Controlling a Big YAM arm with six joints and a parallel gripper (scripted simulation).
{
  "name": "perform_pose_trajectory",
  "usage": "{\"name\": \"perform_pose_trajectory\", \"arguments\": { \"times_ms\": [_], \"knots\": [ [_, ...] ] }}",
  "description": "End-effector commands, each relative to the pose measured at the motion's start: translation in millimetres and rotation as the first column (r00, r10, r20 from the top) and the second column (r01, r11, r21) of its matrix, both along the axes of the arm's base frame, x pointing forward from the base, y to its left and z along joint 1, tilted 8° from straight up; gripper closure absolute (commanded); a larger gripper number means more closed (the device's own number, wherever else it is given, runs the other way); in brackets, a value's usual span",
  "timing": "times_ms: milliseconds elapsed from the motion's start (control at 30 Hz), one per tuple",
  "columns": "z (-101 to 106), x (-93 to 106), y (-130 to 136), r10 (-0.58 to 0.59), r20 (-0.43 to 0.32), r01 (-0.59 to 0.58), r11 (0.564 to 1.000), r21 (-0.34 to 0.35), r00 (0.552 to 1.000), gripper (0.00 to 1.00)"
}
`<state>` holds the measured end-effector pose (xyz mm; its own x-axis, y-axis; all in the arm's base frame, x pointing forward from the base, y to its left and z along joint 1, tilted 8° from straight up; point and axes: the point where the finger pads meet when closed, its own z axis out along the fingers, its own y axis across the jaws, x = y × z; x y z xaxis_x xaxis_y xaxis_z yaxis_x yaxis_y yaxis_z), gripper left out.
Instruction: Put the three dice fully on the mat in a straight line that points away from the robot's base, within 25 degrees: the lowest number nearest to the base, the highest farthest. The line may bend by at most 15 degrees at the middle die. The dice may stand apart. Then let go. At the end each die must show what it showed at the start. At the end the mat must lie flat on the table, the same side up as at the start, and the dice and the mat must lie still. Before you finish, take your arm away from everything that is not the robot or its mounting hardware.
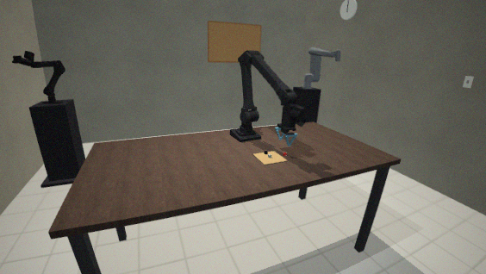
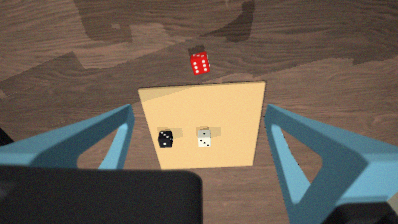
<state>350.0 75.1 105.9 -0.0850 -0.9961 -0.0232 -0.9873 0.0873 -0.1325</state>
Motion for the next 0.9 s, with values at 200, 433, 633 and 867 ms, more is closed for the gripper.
{"name": "perform_pose_trajectory", "arguments": {
  "times_ms": [200,433,633,867],
  "knots": [
    [18.8,25.8,13.3,0.249,0.061,-0.247,0.968,-0.037,0.967,0.00],
    [19.4,25.5,15.6,0.258,0.063,-0.256,0.966,-0.037,0.964,0.70],
    [19.3,25.5,15.6,0.254,0.063,-0.253,0.967,-0.036,0.965,0.70],
    [19.3,25.5,15.6,0.252,0.063,-0.250,0.968,-0.035,0.966,0.70]
  ]
}}
